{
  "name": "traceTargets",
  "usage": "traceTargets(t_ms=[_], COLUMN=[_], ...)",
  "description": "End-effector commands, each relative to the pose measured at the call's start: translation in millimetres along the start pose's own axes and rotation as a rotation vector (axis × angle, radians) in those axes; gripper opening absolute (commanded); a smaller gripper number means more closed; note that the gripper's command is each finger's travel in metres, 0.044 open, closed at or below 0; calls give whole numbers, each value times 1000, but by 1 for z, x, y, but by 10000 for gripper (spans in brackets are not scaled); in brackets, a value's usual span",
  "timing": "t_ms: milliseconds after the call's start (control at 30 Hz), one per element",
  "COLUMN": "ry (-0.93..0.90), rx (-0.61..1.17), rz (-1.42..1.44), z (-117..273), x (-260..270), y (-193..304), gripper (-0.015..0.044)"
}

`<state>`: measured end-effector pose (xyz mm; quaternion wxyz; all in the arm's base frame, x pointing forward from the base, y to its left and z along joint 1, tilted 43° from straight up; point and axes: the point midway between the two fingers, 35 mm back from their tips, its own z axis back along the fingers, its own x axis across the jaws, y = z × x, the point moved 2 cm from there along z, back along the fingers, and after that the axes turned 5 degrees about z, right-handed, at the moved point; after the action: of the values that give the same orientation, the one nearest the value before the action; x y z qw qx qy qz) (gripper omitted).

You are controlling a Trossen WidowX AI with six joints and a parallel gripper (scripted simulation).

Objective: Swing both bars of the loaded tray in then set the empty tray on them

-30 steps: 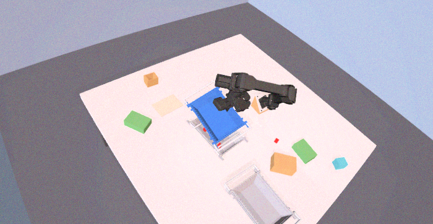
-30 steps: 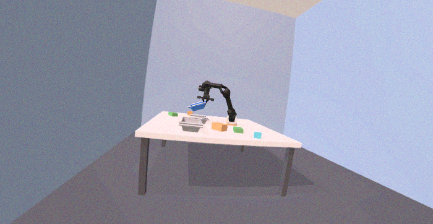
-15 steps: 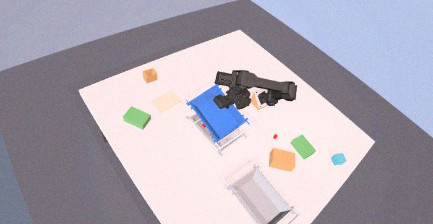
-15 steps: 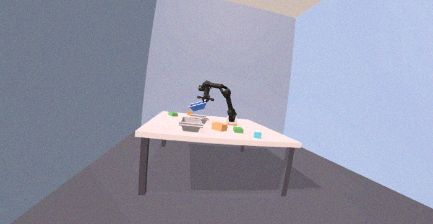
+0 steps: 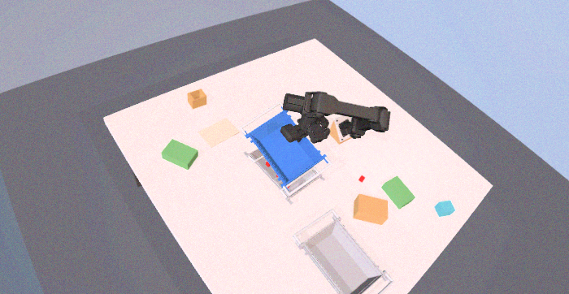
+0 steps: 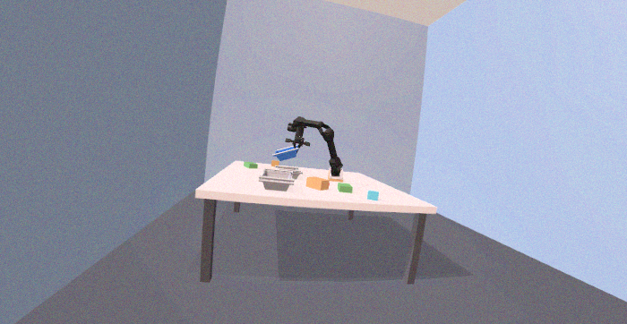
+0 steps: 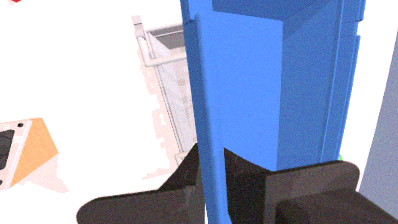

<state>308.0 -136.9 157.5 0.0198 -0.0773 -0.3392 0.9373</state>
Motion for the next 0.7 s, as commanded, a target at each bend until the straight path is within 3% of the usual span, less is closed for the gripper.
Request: traceTargets(t_ms=[0, 667], ry=[22, 21], rx=[-3, -4], rz=[-1, 4], z=[5, 2], x=[0, 4], y=[1, -10], gripper=[0, 0])
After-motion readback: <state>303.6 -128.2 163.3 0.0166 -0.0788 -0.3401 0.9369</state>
